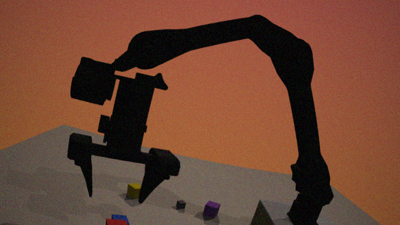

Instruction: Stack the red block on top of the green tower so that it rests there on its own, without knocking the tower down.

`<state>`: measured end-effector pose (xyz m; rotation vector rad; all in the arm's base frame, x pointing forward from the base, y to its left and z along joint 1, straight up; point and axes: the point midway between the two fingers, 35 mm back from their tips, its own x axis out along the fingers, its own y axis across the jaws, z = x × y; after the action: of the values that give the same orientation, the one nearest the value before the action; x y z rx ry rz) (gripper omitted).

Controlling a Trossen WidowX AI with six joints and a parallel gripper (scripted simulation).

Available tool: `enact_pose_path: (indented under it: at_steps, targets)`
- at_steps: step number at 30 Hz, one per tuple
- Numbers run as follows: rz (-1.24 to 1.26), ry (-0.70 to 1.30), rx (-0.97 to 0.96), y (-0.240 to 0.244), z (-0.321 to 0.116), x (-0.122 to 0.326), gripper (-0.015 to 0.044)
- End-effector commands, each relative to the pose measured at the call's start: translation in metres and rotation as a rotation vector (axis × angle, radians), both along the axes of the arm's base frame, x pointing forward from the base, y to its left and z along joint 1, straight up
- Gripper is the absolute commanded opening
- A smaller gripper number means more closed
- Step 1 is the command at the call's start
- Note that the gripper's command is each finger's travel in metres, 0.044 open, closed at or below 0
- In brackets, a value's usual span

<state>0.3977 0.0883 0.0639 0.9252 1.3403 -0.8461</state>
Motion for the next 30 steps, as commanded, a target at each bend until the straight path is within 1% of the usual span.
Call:
enact_pose_path:
  at_steps: [1,11,30]
  targets:
    - [-0.004,0.026,-0.012,-0.002,-0.034,-0.004,0.044]
    - [-0.004,0.026,-0.012,-0.002,-0.043,-0.005,0.044]
    - [-0.004,0.026,-0.012,-0.001,-0.074,-0.004,0.044]
